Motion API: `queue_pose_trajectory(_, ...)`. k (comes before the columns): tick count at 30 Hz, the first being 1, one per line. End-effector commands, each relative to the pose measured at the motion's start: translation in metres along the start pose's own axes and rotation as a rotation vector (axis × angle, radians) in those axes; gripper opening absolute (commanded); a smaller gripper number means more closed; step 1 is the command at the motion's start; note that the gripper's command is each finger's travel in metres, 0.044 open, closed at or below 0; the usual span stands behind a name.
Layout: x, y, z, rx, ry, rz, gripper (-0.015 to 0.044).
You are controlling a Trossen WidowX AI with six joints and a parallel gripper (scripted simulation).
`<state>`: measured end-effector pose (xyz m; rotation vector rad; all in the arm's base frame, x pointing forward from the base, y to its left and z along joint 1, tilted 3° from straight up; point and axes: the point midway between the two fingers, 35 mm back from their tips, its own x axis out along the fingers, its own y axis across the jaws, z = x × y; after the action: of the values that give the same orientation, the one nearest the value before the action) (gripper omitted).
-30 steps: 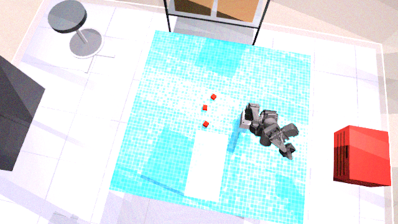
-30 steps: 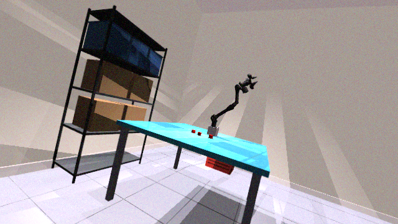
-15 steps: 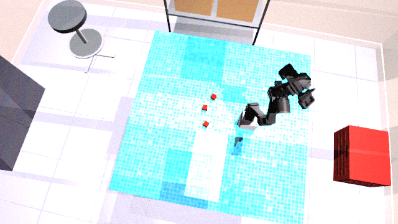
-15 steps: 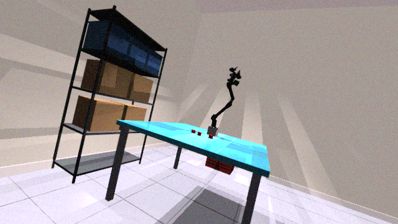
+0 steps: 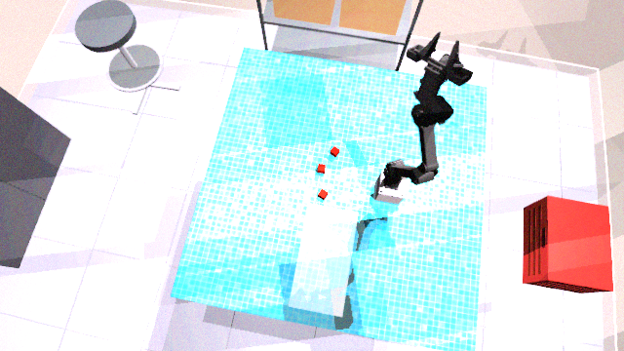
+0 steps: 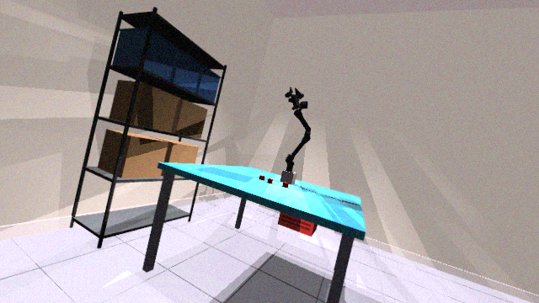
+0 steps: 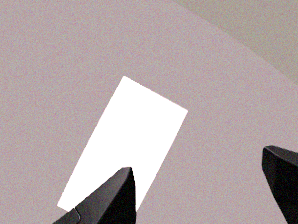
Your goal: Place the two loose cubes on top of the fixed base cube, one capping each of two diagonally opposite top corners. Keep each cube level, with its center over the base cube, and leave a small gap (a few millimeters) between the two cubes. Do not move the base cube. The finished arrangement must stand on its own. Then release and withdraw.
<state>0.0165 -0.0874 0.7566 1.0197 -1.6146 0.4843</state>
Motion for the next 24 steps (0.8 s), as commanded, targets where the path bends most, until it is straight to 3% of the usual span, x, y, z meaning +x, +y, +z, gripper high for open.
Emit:
queue_pose_trajectory(1, -0.003, -0.073, 0.022, -0.021, -0.049, -0.202, 0.0265)
queue_pose_trajectory(12, -0.063, -0.249, 0.046, -0.073, -0.086, -0.722, 0.0265)
queue_pose_trajectory(24, -0.201, -0.394, 0.030, -0.153, 0.015, -1.298, 0.0265)
